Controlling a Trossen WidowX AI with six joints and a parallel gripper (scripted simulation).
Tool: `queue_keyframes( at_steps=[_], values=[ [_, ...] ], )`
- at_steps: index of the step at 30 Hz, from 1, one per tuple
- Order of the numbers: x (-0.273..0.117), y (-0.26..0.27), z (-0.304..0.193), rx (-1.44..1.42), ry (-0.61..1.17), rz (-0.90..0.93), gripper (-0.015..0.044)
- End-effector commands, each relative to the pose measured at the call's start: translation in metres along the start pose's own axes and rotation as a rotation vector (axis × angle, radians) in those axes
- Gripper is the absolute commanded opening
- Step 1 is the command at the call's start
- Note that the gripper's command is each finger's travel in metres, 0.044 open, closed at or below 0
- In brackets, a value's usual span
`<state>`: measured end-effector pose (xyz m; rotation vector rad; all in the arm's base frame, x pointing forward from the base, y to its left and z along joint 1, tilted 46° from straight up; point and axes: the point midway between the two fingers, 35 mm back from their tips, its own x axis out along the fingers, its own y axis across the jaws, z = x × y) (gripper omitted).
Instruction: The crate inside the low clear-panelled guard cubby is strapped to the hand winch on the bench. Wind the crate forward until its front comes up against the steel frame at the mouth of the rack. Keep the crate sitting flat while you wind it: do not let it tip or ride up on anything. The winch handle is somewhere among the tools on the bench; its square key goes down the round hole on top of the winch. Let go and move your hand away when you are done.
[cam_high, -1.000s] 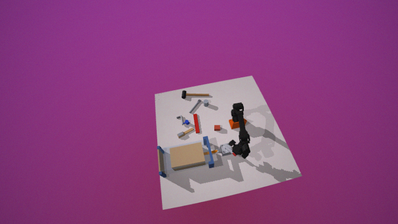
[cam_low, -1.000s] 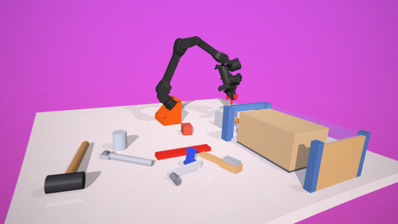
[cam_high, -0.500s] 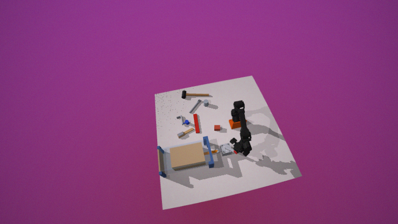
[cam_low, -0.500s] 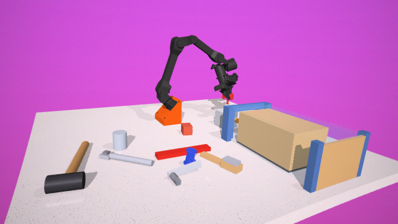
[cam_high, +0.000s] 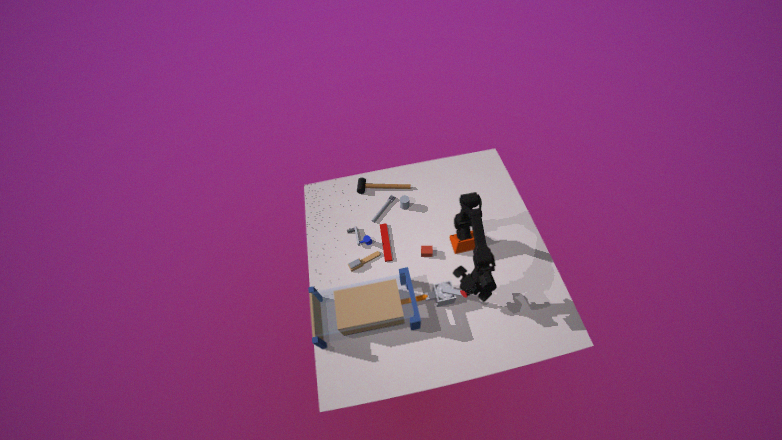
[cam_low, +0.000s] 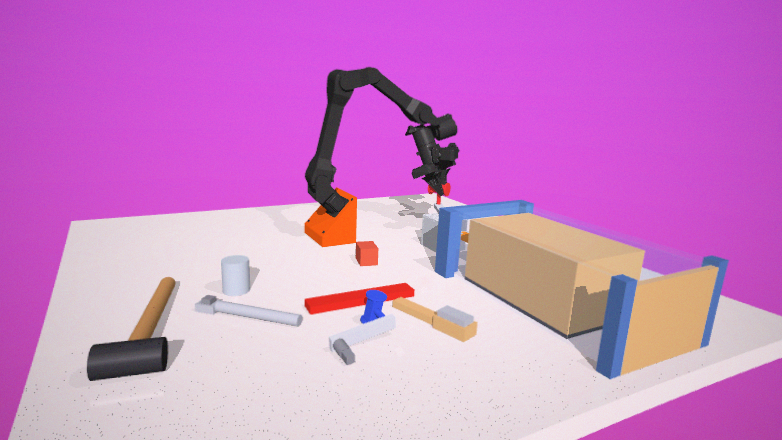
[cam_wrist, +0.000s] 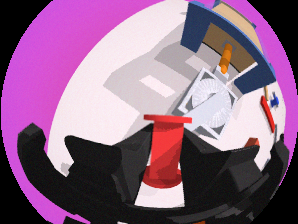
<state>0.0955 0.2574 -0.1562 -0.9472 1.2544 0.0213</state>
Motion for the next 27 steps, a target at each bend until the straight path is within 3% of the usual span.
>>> queue_keyframes(
  at_steps=[1,27],
  values=[
    [-0.002,-0.006,-0.01,-0.012,0.013,-0.01,0.0],
    [-0.012,-0.04,-0.032,-0.014,0.015,-0.012,0.0]
  ],
)
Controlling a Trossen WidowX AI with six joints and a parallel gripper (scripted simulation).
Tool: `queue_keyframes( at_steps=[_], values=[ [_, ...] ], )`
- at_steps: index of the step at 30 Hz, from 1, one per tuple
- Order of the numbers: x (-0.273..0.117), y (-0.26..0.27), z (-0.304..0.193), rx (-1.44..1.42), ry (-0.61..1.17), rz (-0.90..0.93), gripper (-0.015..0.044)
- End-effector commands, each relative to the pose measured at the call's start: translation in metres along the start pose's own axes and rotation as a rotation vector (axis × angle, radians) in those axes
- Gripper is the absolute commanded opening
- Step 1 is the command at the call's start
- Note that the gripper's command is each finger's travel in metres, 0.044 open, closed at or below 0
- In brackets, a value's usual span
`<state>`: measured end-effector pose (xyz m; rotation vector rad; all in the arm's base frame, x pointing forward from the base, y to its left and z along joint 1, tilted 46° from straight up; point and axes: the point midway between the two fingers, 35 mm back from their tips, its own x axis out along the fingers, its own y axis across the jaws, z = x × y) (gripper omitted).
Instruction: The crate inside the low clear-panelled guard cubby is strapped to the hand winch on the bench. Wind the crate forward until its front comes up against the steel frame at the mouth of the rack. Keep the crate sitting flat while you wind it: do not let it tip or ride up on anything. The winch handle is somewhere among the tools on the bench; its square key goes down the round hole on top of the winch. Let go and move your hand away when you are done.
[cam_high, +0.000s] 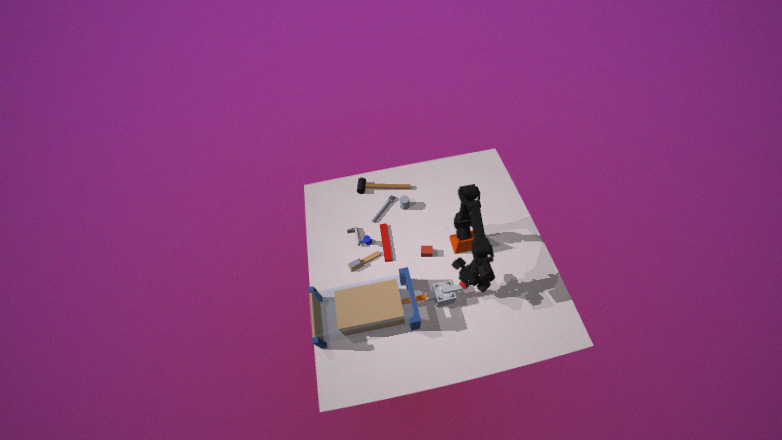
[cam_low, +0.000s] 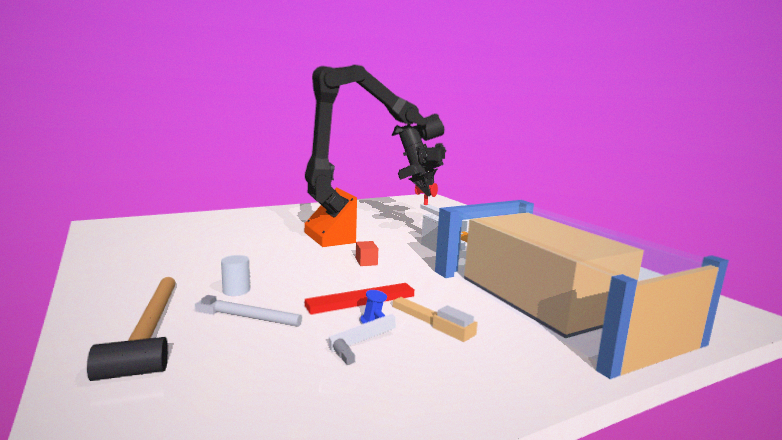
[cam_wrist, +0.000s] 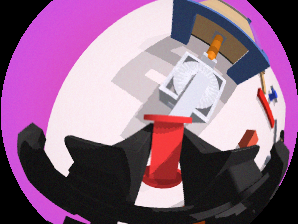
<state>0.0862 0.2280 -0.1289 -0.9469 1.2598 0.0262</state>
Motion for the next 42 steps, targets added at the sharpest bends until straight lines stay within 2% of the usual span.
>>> queue_keyframes(
  at_steps=[1,8,42],
  values=[
    [-0.001,-0.012,-0.008,-0.01,0.012,-0.018,0.0],
    [-0.004,-0.039,-0.014,-0.011,0.013,-0.02,0.0],
    [-0.001,-0.093,-0.005,-0.011,0.013,-0.024,0.0]
  ],
)
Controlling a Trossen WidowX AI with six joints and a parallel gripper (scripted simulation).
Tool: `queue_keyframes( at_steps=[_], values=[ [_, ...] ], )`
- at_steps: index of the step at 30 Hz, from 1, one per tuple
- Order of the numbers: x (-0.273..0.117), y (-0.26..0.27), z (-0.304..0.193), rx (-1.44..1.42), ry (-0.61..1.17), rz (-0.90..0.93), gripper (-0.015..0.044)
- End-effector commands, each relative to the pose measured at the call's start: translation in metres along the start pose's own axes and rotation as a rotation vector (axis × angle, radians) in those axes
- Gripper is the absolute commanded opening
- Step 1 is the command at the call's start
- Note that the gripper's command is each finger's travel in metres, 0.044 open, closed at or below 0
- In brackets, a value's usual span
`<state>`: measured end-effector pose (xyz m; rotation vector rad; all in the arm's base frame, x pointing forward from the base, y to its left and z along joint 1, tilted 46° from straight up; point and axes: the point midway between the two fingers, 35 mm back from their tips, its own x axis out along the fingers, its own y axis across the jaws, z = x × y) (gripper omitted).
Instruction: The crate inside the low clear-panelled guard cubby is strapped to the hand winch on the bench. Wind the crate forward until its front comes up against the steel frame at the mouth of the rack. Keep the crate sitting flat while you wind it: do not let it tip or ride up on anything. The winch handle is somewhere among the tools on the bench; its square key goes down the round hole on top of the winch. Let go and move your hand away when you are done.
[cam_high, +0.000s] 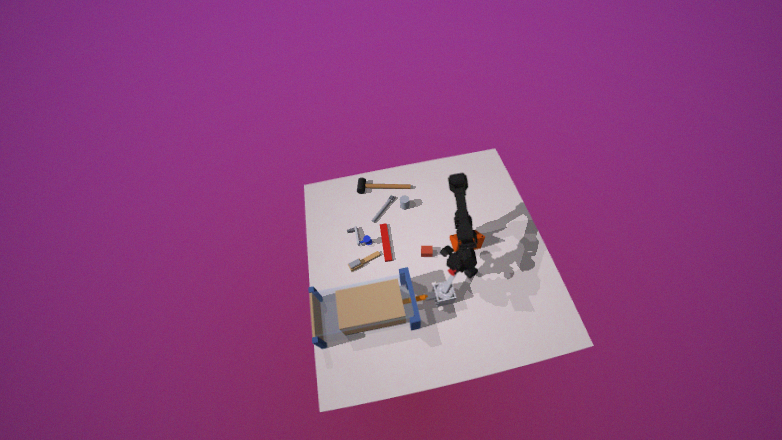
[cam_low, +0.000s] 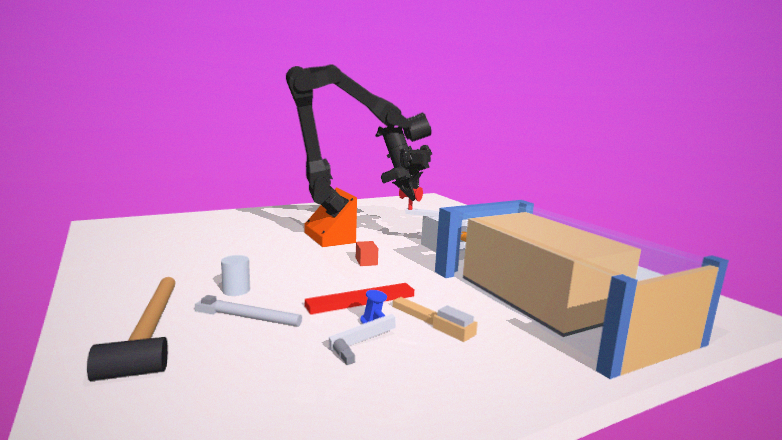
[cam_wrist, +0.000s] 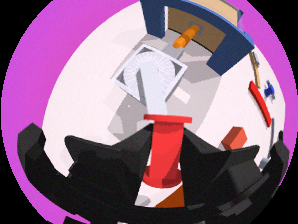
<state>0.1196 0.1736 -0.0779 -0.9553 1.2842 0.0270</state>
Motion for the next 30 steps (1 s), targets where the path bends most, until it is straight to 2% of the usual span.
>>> queue_keyframes(
  at_steps=[1,30],
  values=[
    [0.003,-0.013,0.002,0.0,-0.009,-0.03,0.0],
    [0.014,-0.051,0.03,0.001,-0.011,-0.034,0.0]
  ],
)
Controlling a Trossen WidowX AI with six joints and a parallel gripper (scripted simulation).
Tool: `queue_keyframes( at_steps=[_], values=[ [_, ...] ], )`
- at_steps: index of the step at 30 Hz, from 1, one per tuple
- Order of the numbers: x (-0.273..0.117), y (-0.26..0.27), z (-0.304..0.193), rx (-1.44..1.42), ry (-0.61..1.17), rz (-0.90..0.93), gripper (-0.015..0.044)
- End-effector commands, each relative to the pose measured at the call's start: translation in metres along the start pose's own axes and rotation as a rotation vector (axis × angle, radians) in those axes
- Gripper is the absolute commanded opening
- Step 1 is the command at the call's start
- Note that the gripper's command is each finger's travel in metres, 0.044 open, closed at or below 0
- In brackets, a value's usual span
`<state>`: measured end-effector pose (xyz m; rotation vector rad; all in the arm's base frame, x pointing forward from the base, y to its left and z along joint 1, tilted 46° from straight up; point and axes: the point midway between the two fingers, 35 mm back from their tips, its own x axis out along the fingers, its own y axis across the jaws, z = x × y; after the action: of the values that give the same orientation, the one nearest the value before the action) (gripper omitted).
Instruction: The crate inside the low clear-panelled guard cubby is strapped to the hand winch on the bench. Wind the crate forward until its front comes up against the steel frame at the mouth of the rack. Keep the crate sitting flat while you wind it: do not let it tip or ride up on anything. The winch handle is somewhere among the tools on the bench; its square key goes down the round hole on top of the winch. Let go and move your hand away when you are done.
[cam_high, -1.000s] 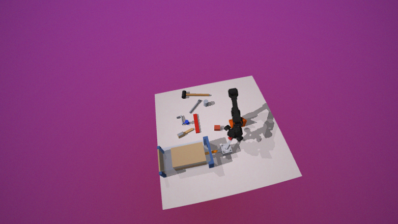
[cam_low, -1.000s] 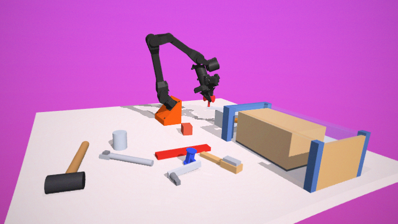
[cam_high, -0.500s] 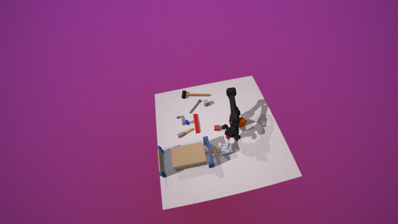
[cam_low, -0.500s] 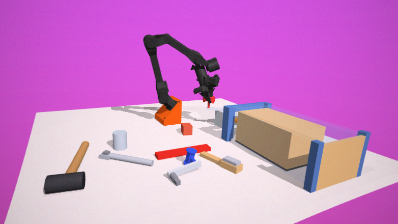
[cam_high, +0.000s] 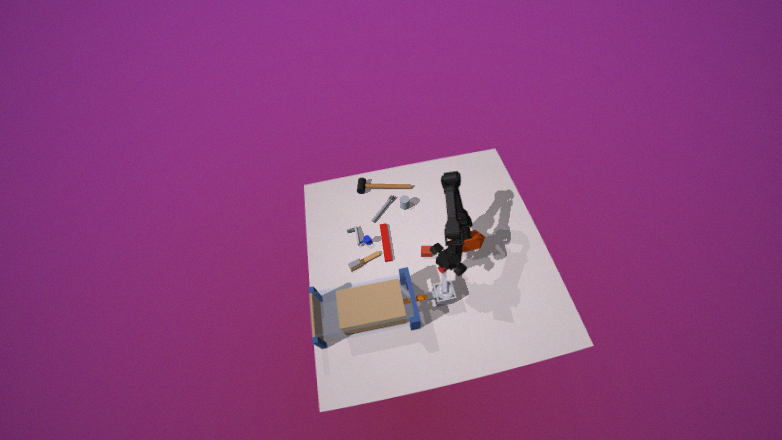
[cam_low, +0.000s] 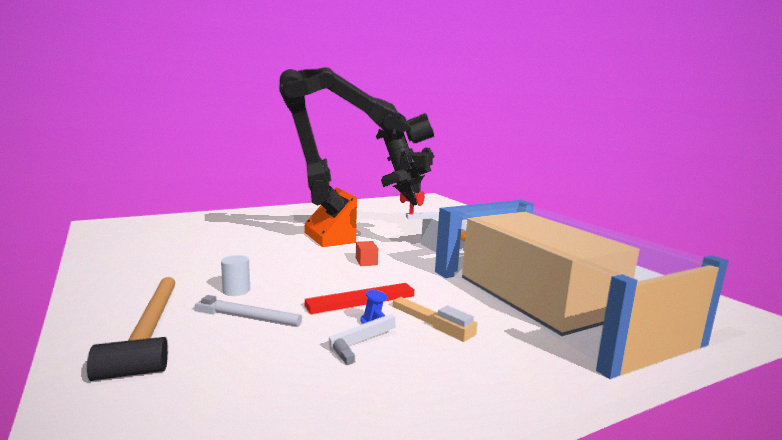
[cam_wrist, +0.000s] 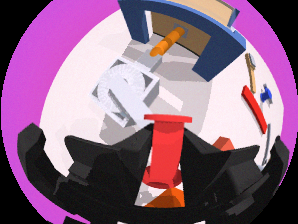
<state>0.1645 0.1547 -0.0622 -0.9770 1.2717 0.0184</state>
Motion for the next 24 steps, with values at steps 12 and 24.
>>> queue_keyframes(
  at_steps=[12,24],
  values=[
    [0.01,-0.018,0.021,0.012,-0.008,-0.014,0.0],
    [0.017,-0.025,0.038,0.012,-0.008,-0.015,0.0]
  ],
)
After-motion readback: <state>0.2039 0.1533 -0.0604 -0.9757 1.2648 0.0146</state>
